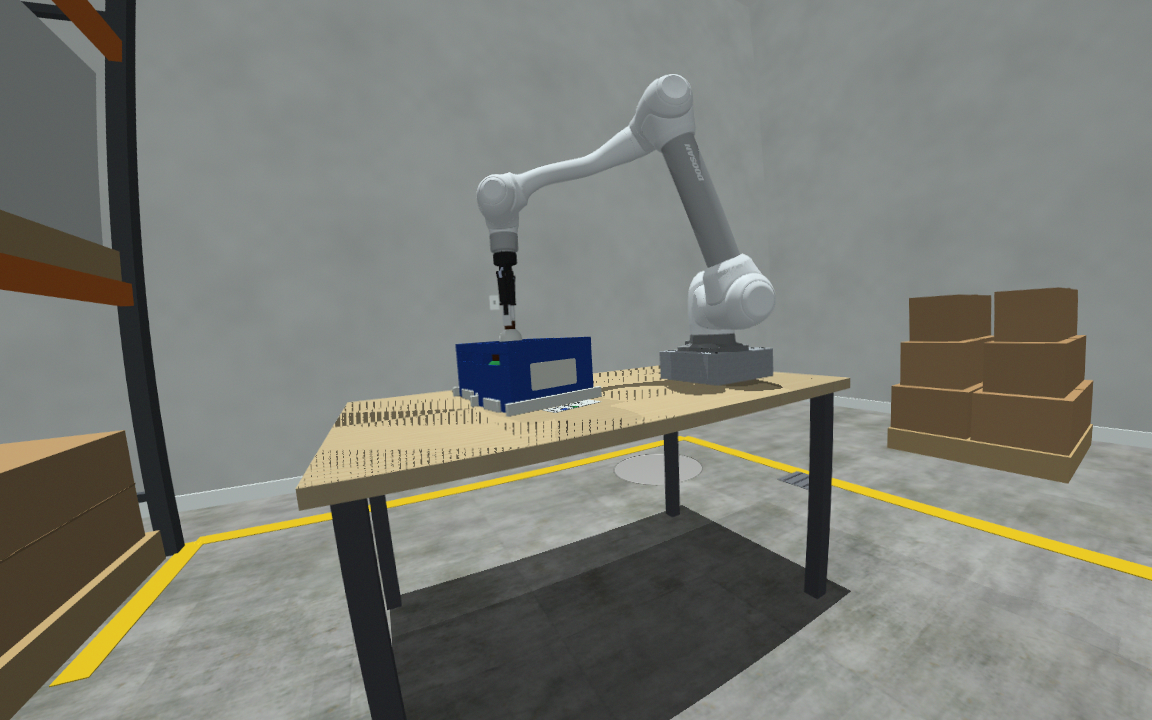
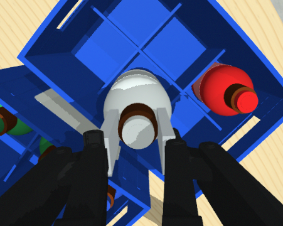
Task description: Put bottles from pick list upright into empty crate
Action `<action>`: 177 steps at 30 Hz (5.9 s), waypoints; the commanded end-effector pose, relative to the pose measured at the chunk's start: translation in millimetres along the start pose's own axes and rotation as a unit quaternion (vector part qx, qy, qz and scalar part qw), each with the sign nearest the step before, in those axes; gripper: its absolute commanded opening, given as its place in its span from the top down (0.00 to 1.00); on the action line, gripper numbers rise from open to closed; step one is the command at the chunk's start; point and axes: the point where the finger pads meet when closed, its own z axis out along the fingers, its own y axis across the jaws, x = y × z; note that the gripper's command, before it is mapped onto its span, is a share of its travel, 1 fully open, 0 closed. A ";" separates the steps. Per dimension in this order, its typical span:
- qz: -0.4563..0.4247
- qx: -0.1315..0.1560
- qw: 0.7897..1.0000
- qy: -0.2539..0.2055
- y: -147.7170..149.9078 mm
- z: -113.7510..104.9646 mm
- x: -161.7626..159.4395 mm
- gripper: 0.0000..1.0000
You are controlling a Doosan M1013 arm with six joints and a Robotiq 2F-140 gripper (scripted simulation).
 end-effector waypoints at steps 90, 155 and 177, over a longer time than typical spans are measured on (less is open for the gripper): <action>0.000 0.000 1.000 0.000 -15.9 -94.4 -27.8 1.00; 0.000 0.000 1.000 0.000 -74.7 -94.4 -130.1 1.00; 0.000 0.000 1.000 0.000 -92.7 -94.4 -161.3 1.00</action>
